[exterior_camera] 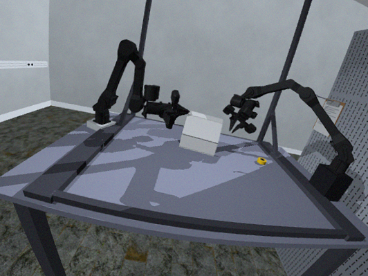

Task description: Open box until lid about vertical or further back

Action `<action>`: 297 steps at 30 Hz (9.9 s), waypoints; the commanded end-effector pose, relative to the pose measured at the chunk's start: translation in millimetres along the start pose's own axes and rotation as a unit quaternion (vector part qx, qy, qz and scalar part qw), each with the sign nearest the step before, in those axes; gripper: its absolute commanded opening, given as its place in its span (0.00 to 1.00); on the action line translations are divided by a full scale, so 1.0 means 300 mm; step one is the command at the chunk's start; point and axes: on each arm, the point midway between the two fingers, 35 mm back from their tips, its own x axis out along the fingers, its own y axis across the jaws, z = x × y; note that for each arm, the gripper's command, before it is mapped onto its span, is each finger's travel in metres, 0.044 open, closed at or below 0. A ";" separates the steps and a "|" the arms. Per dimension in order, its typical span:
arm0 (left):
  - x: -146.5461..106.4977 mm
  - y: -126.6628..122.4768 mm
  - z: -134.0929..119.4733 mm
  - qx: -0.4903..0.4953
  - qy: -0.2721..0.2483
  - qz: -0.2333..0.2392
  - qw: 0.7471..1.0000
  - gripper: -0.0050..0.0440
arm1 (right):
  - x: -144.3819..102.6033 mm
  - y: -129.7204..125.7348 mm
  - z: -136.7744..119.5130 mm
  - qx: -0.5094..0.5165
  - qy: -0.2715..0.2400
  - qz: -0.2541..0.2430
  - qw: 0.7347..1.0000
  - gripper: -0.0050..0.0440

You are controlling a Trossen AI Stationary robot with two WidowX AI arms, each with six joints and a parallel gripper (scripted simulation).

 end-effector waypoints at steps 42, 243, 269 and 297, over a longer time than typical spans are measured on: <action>0.019 -0.111 -0.003 -0.011 0.007 -0.016 1.000 0.22 | 0.003 0.018 -0.006 -0.002 0.004 0.009 1.000 0.12; 0.216 -0.162 -0.050 -0.046 -0.010 -0.048 0.998 0.00 | 0.003 0.018 -0.006 -0.002 0.004 0.009 1.000 0.12; 0.216 -0.162 -0.050 -0.046 -0.010 -0.048 0.998 0.00 | 0.003 0.018 -0.006 -0.002 0.004 0.009 1.000 0.12; 0.216 -0.162 -0.050 -0.046 -0.010 -0.048 0.998 0.00 | 0.003 0.018 -0.006 -0.002 0.004 0.009 1.000 0.12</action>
